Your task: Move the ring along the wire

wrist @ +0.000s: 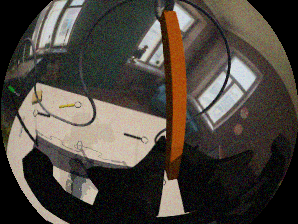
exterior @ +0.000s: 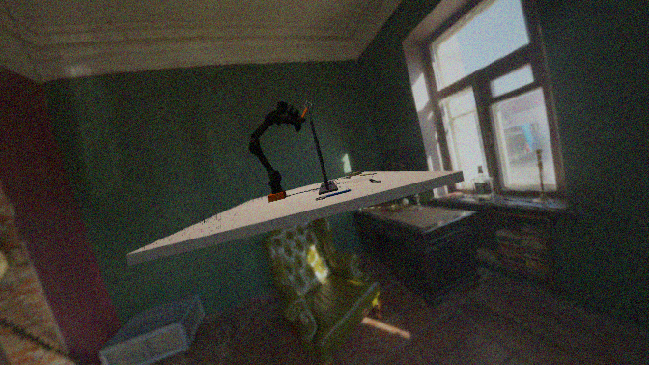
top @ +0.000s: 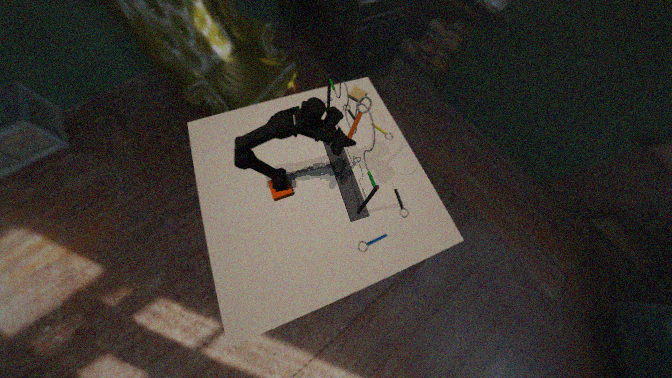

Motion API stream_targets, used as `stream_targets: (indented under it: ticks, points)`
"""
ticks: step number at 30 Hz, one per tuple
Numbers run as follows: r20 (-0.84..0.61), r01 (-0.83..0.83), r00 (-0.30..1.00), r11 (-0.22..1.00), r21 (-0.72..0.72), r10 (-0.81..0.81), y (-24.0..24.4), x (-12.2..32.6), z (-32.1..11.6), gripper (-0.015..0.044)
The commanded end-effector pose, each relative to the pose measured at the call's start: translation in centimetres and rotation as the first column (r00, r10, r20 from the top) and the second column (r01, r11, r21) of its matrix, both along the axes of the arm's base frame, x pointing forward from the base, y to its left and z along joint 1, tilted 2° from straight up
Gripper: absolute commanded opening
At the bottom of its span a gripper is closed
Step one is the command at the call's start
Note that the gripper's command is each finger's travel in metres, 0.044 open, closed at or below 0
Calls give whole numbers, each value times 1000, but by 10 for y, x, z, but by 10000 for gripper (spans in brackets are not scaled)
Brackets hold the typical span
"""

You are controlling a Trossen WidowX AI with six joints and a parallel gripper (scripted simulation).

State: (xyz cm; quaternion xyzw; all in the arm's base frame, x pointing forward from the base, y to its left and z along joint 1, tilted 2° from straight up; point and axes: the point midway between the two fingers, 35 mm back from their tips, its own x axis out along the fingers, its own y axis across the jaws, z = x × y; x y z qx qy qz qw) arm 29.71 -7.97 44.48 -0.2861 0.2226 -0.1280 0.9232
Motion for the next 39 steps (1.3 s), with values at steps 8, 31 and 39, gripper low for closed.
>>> stream_targets:
  ticks: [8,31,39]
  points:
    - [9,9,1000,990,-141,-8,-4,-1,4,-150]
    - [15,17,1000,908,-418,-12,-10,-1,11,-150]
    - [16,19,1000,862,-507,-12,-12,-1,13,-150]
